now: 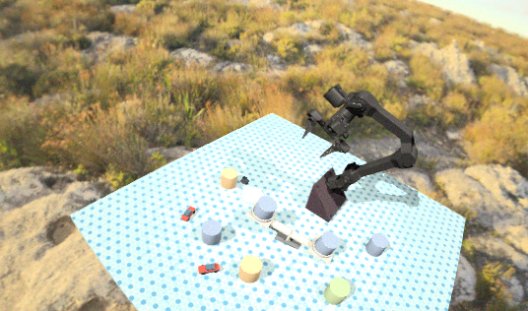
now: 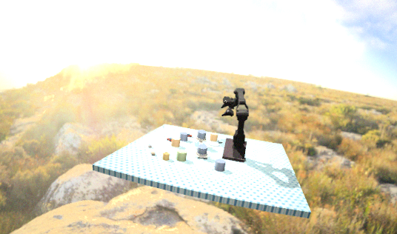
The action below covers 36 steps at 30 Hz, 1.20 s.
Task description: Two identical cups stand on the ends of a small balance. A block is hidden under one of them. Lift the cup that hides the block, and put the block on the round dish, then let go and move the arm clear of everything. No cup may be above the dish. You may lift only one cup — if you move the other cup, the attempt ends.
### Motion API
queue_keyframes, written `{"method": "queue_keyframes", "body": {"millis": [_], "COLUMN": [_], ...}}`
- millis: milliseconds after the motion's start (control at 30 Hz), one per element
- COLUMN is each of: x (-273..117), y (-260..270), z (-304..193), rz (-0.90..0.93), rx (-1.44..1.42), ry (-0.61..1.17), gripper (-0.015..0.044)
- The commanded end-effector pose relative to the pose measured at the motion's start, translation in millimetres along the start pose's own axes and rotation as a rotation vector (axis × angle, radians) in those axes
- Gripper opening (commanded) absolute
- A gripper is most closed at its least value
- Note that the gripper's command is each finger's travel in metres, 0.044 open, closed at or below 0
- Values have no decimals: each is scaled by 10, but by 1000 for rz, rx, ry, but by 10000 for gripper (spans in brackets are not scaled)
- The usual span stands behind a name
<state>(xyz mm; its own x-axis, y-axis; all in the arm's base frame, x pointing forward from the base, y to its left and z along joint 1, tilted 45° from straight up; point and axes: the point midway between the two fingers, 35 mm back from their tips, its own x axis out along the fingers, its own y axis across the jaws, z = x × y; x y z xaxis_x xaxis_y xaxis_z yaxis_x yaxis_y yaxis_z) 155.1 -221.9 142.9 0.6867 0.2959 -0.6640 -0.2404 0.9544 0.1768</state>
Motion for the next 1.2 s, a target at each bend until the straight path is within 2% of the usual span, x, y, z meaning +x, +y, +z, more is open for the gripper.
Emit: {"method": "queue_keyframes", "body": {"millis": [0,433,767,1167], "x": [214,732,753,970], "y": [146,725,757,1000], "z": [-62,-160,-161,51], "rz": [101,396,411,498], "rx": [90,379,396,559], "ry": [-41,-143,-144,77], "gripper": [440,440,440,440]}}
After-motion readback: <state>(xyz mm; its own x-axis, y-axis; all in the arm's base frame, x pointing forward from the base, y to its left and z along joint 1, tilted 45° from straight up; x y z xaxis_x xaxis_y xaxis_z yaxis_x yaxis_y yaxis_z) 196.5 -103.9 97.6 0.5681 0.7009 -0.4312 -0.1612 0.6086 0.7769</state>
